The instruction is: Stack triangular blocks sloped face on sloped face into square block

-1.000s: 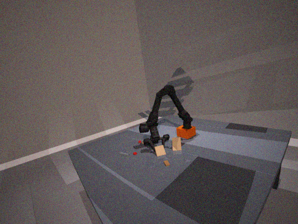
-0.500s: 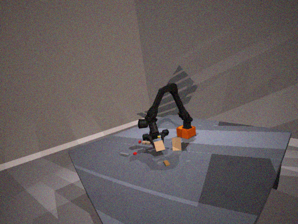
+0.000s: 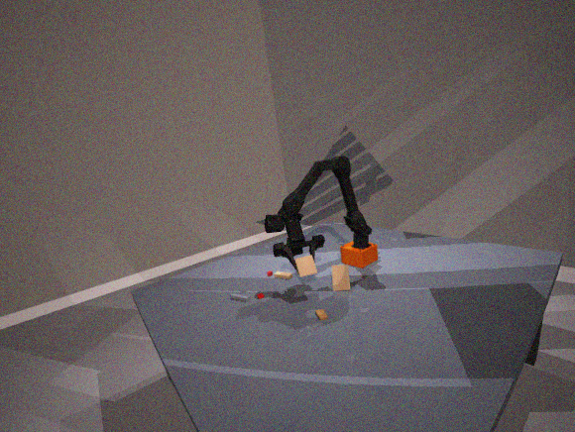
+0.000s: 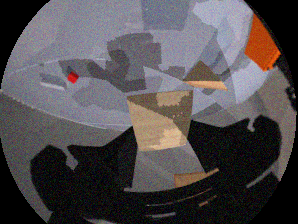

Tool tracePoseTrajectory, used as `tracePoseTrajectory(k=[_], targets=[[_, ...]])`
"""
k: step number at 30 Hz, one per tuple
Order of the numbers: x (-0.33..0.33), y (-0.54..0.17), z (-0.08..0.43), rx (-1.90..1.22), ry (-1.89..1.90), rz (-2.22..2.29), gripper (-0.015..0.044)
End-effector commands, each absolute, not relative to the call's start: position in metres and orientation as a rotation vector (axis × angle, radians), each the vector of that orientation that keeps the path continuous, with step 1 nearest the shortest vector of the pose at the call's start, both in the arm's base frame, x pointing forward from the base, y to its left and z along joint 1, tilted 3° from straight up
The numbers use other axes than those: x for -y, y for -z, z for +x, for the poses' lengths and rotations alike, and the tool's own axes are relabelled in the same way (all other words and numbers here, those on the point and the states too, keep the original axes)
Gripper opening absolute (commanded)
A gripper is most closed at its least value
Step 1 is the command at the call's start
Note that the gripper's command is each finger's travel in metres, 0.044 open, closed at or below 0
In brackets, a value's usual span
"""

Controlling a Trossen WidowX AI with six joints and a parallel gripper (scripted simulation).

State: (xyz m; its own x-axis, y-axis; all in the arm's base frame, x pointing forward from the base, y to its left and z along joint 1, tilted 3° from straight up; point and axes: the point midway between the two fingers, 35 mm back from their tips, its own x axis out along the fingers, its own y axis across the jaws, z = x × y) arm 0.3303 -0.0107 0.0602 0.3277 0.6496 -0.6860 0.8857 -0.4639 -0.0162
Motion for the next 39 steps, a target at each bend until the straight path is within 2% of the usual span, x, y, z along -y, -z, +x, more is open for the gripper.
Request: tracePoseTrajectory(k=[1, 8, 15, 29, 34, 39], targets=[[0.011, -0.066, 0.332, -1.36, 0.888, 2.234, 0.0], [0.01, -0.062, 0.33, -1.36, 0.932, 2.23, 0.0], [0.003, -0.057, 0.333, -1.28, 1.226, 2.141, 0.0], [-0.006, -0.064, 0.337, -0.909, 1.688, 1.92, 0.0], [-0.009, -0.072, 0.339, -0.736, 1.777, 1.849, 0.0], [-0.009, -0.073, 0.339, -0.713, 1.786, 1.841, 0.0]])
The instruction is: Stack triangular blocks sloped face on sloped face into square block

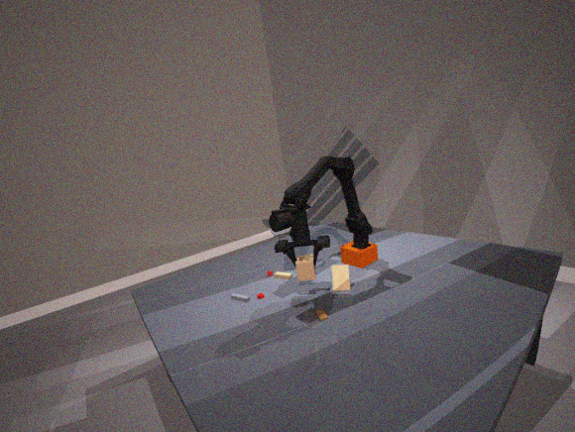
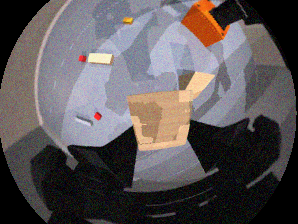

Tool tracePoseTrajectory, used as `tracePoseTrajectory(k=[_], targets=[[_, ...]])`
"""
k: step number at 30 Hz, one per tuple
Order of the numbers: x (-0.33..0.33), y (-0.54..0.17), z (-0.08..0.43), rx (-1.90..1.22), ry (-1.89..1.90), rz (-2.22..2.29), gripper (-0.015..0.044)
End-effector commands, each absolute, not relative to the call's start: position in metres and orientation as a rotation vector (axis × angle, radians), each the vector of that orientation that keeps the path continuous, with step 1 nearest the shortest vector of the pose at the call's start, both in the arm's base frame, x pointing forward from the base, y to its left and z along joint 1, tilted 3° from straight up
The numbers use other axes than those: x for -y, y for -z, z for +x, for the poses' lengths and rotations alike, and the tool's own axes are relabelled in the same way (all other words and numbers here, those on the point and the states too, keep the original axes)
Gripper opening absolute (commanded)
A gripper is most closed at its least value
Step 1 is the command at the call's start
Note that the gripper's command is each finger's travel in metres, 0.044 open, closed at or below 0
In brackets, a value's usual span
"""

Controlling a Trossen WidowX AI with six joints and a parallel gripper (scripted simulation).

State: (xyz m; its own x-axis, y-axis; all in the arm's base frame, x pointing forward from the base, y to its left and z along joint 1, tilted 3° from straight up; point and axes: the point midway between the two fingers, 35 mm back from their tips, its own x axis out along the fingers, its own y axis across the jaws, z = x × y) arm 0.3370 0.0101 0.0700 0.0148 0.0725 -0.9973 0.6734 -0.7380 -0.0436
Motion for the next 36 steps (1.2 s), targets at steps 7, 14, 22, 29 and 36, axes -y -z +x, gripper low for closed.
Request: tracePoseTrajectory(k=[7, 14, 22, 29, 36], targets=[[-0.023, -0.081, 0.334, -0.714, 1.787, 1.841, 0.0], [-0.05, -0.097, 0.322, -0.716, 1.787, 1.842, 0.0], [-0.079, -0.115, 0.304, -0.72, 1.789, 1.842, 0.0], [-0.101, -0.13, 0.285, -0.723, 1.79, 1.842, 0.0], [-0.108, -0.133, 0.278, -0.724, 1.791, 1.842, 0.0]])
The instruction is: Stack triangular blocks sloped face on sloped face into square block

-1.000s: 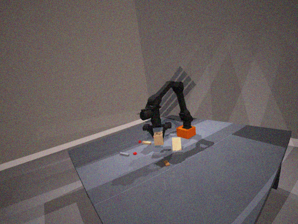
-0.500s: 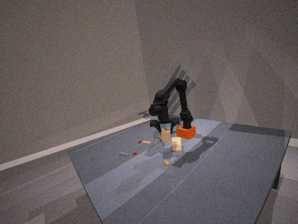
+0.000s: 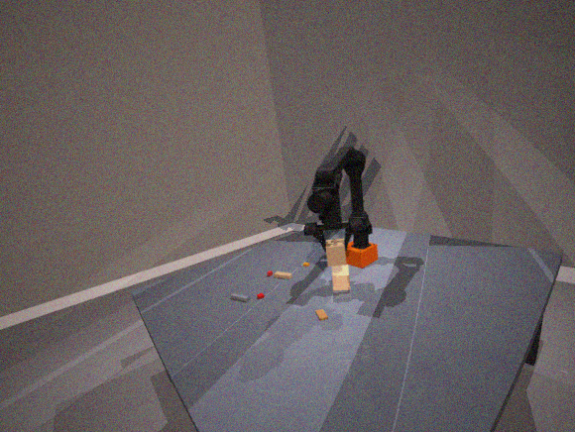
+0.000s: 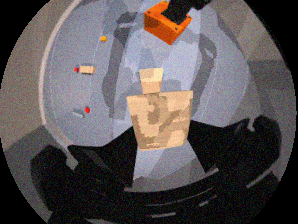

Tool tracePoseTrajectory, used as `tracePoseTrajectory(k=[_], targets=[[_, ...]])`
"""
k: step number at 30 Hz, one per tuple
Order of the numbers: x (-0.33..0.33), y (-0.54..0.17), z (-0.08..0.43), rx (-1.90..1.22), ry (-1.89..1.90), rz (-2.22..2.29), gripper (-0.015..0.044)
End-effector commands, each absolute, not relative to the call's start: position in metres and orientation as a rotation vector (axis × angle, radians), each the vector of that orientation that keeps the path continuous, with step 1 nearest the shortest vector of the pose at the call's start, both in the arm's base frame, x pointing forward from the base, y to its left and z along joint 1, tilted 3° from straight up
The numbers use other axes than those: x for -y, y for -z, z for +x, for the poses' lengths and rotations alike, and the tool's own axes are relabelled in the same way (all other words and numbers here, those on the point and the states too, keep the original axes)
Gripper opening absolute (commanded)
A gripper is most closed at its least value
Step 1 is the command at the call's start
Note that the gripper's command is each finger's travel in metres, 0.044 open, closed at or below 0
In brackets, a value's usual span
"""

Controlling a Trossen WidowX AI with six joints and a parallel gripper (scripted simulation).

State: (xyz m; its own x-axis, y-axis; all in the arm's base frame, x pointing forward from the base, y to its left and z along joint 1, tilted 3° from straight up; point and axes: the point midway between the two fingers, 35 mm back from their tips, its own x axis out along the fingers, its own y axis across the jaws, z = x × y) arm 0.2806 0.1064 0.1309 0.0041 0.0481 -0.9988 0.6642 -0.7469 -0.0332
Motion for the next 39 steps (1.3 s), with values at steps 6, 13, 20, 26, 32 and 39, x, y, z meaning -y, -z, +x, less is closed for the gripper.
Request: tracePoseTrajectory(k=[6, 13, 20, 26, 32, 39], targets=[[-0.104, -0.11, 0.274, -0.723, 1.791, 1.842, 0.0], [-0.098, -0.084, 0.266, -0.723, 1.792, 1.841, 0.0], [-0.093, -0.06, 0.256, -0.723, 1.793, 1.84, 0.0], [-0.091, -0.051, 0.252, -0.723, 1.793, 1.839, 0.0], [-0.088, -0.031, 0.245, -0.723, 1.794, 1.839, 0.0], [-0.088, -0.033, 0.245, -0.718, 1.793, 1.846, 0.0]])
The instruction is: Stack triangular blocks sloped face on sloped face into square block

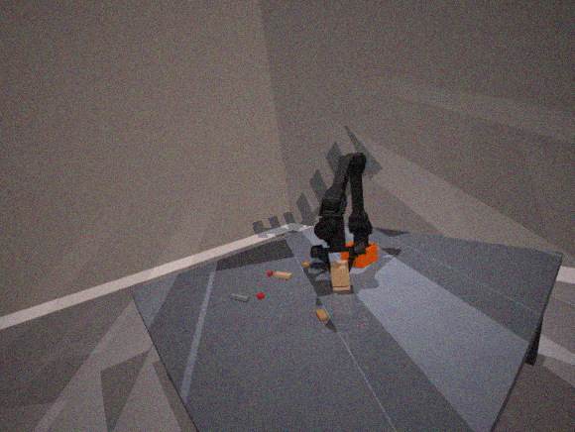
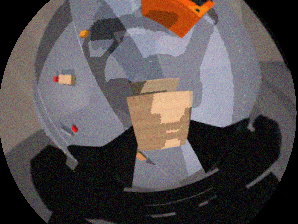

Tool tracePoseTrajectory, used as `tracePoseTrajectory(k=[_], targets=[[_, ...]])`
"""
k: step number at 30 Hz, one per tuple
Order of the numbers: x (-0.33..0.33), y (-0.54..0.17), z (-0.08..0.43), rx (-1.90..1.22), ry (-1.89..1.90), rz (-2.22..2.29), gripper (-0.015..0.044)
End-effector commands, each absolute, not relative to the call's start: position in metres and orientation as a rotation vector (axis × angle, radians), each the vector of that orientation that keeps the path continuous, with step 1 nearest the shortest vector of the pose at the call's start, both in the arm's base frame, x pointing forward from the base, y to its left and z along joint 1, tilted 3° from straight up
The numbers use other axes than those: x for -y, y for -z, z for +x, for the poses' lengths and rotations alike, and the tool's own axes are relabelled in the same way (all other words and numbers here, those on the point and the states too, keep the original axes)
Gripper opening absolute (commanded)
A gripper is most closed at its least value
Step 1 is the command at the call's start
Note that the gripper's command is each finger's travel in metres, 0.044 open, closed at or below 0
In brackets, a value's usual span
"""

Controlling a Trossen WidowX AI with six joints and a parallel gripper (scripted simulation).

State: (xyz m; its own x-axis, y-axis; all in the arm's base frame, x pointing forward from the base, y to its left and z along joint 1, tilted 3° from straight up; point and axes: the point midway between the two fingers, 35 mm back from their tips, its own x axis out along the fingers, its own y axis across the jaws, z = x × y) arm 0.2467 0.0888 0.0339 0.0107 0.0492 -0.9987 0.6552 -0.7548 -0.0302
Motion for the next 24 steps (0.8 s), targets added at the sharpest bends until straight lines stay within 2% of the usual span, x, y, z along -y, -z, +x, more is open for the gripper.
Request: tracePoseTrajectory(k=[1, 24], targets=[[-0.088, -0.032, 0.245, -0.718, 1.793, 1.846, 0.0], [-0.085, -0.019, 0.241, -0.718, 1.794, 1.846, 0.0]])
